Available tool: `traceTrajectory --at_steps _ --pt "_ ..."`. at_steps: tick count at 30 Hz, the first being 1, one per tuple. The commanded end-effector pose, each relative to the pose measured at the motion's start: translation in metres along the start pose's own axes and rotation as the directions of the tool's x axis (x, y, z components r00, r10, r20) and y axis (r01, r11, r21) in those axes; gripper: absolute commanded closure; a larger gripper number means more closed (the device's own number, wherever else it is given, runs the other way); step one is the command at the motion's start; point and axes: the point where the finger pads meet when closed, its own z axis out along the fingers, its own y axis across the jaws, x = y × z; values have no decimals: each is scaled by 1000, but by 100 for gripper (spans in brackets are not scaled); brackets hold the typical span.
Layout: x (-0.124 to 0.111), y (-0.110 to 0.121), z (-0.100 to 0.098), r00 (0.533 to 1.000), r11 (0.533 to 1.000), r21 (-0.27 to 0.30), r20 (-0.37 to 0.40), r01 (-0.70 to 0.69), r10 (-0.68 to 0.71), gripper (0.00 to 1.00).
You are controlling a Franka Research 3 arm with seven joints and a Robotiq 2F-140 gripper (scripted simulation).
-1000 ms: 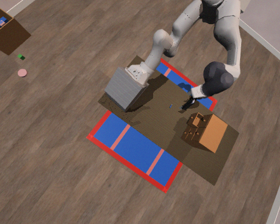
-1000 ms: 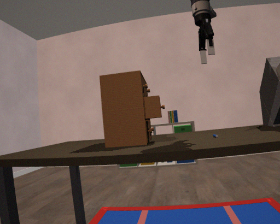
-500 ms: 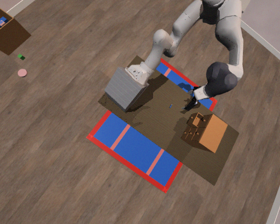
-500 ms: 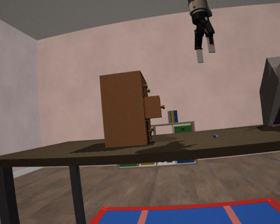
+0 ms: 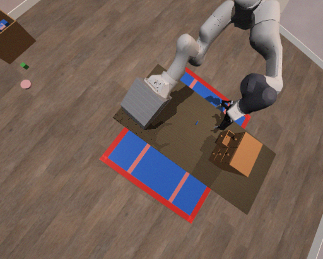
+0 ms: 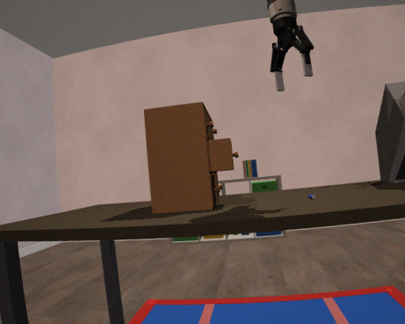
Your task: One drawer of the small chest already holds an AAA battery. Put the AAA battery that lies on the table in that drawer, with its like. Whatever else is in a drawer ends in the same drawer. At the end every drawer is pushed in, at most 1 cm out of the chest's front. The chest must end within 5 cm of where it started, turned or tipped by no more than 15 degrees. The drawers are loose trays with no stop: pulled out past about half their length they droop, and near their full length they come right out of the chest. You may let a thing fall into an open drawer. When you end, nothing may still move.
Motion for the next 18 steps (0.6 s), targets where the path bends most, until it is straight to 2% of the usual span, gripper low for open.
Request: traceTrajectory --at_steps 1,2,3,8,9,14,15,18 --pt "-1 -1 0 986 986 -5 10 164 -164 0" --pt "-1 -1 0 986 986 -5 10 164 -164 0" --pt "-6 -3 -1 961 961 -3 11 276 -276 0" --pt "-6 -3 -1 961 961 -3 11 276 -276 0" --pt "-12 -6 -1 920 920 -2 12 391 -391 0" --pt "-12 -6 -1 920 920 -2 12 391 -391 0" --pt "-17 -8 -2 862 862 0 12 506 -506 0" --pt "-17 -8 -2 862 862 0 12 506 -506 0"
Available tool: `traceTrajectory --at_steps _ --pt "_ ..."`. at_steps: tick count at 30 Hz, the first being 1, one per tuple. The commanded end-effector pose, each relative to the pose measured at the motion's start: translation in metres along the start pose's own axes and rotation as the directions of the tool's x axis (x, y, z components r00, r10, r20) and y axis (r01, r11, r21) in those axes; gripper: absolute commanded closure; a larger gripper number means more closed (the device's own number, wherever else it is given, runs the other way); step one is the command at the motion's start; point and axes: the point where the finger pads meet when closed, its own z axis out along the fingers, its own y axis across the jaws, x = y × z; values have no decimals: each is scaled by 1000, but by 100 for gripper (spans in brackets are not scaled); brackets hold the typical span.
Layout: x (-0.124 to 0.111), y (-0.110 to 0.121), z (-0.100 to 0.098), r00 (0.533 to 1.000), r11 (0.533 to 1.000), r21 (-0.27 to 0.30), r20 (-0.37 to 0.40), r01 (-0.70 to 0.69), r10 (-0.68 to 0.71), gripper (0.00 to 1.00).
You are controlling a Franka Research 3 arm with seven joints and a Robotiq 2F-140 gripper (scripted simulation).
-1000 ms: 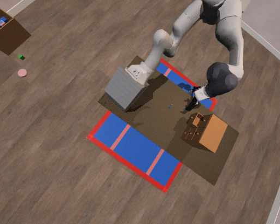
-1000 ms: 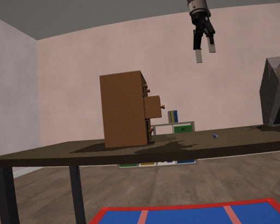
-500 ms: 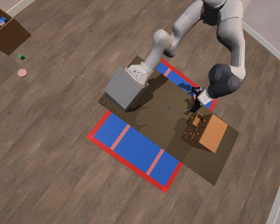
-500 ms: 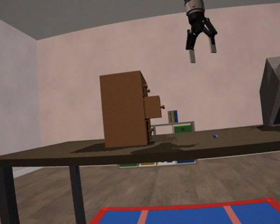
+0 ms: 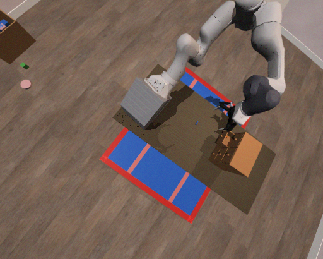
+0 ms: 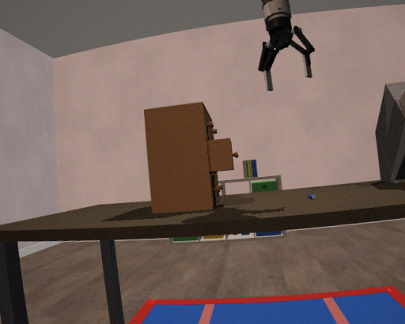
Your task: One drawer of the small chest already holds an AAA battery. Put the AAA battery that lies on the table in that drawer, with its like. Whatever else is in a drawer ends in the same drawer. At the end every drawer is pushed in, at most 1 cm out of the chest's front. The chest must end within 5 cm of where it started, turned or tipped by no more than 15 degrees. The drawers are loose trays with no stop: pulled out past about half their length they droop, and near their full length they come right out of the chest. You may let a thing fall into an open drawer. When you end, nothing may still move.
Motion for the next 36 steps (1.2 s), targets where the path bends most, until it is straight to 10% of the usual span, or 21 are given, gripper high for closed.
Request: traceTrajectory --at_steps 1,18,19,24,25,31,32,36 --pt "-1 -2 -1 984 984 1 13 176 -176 0" --pt "-11 -11 -1 899 899 6 13 437 -437 0" --pt "-16 -16 -1 828 828 8 13 561 -561 0" --pt "-16 -16 -1 828 828 8 13 561 -561 0" --pt "-21 -20 -1 739 739 10 12 673 -673 0" --pt "-21 -20 -1 738 738 10 12 675 -675 0" --pt "-26 -25 -1 635 635 12 10 773 -773 0" --pt "-26 -25 -1 632 632 12 10 775 -775 0"
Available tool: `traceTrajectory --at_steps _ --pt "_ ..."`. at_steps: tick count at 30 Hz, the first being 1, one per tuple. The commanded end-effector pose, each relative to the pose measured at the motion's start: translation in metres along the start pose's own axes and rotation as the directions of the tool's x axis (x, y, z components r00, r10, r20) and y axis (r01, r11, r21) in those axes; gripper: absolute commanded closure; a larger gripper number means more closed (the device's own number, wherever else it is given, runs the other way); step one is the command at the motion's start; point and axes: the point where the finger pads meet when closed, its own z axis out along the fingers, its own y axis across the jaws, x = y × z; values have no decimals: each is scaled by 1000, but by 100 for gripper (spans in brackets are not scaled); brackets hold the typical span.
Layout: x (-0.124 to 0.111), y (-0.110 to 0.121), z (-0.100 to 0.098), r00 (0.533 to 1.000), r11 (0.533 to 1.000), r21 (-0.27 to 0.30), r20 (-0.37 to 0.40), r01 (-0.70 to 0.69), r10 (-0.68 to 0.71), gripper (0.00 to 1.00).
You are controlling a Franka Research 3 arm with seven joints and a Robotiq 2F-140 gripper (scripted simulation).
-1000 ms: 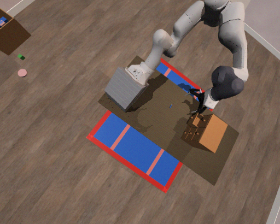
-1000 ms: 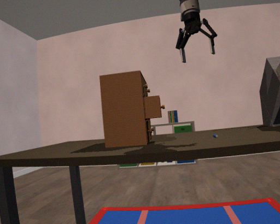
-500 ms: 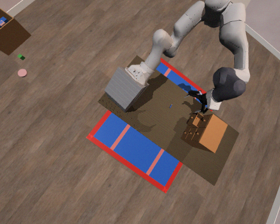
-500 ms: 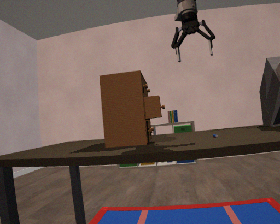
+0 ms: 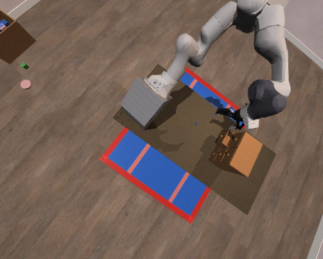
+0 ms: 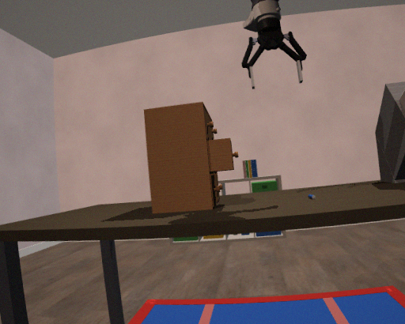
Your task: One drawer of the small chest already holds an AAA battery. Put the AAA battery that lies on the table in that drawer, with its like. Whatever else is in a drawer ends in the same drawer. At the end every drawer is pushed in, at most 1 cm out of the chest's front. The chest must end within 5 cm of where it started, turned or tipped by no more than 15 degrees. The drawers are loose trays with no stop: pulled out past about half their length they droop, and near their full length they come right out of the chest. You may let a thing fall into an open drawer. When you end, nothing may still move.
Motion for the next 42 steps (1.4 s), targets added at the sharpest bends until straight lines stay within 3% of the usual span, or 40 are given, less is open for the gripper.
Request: traceTrajectory --at_steps 1,2,3,9,10,16,17,22,23,28,29,34,35,40,41,42 --pt "2 -1 -1 986 986 9 5 168 -168 0" --pt "2 -1 -1 986 986 9 5 168 -168 0" --pt "1 -8 -1 952 952 10 3 305 -305 0" --pt "1 -8 -1 951 951 10 3 309 -309 0" --pt "0 -15 0 898 898 11 2 439 -439 0" --pt "0 -15 0 897 897 11 2 441 -441 0" --pt "-1 -21 0 827 827 11 1 561 -562 0" --pt "-1 -21 0 827 827 11 1 561 -562 0" --pt "-1 -28 0 747 747 11 -1 664 -664 0" --pt "-1 -28 0 745 745 11 -1 667 -667 0" --pt "-2 -33 1 654 654 11 -2 756 -756 0" --pt "-2 -33 1 653 653 11 -2 757 -757 0" --pt "-3 -39 1 557 557 11 -3 830 -830 0" --pt "-3 -39 1 557 557 11 -3 830 -830 0" --pt "-4 -44 2 461 461 11 -4 888 -888 0" --pt "-4 -44 2 461 461 11 -4 888 -888 0"
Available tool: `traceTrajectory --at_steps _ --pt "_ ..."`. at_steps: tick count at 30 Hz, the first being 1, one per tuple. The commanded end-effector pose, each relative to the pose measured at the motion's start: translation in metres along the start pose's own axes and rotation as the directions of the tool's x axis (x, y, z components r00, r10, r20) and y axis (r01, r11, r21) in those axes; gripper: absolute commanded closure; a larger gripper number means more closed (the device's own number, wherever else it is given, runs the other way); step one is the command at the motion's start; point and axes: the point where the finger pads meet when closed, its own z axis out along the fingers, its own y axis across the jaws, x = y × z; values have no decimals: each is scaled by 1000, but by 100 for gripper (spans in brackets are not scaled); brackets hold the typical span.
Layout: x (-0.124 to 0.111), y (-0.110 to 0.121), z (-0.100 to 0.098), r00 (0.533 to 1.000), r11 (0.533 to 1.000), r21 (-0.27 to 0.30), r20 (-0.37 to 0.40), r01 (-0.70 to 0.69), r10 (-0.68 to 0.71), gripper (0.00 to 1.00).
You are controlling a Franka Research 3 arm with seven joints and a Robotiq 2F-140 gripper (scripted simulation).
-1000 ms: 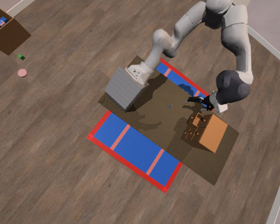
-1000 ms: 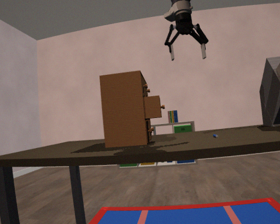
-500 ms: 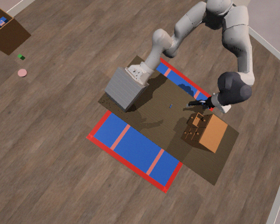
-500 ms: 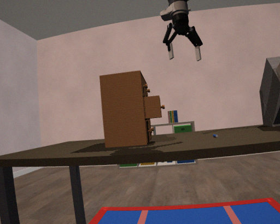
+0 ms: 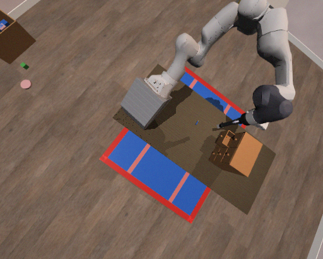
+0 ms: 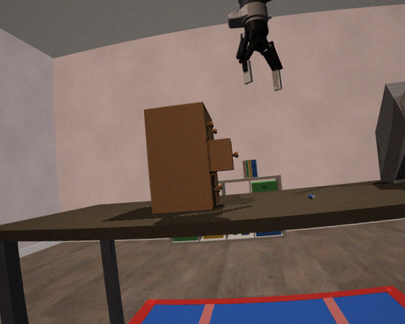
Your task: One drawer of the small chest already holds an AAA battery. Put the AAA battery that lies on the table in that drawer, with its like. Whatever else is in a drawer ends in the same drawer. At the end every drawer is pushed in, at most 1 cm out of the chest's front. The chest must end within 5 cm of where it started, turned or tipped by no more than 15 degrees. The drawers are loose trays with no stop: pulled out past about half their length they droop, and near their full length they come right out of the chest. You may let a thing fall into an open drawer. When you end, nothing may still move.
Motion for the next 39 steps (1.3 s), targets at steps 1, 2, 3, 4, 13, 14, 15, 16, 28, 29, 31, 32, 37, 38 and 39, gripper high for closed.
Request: traceTrajectory --at_steps 1,2,3,4,13,14,15,16,28,29,31,32,37,38,39 --pt "4 -1 0 978 978 5 -7 209 -209 0" --pt "4 -1 0 978 978 5 -7 209 -209 0" --pt "4 -1 0 978 978 5 -7 209 -209 0" --pt "7 -5 0 951 951 5 -7 309 -309 0" --pt "12 -11 1 883 883 4 -7 469 -469 0" --pt "12 -11 1 883 883 4 -7 469 -469 0" --pt "12 -11 1 883 883 4 -7 469 -469 0" --pt "12 -11 1 883 883 4 -7 469 -469 0" --pt "20 -19 3 737 737 2 -8 676 -676 0" --pt "20 -19 3 731 731 2 -8 683 -683 0" --pt "20 -20 3 728 728 2 -8 685 -685 0" --pt "20 -20 3 728 728 2 -8 685 -685 0" --pt "25 -24 9 725 725 7 -30 688 -688 0" --pt "27 -26 13 724 724 10 -41 690 -689 0" --pt "30 -28 16 722 722 14 -54 691 -690 0"
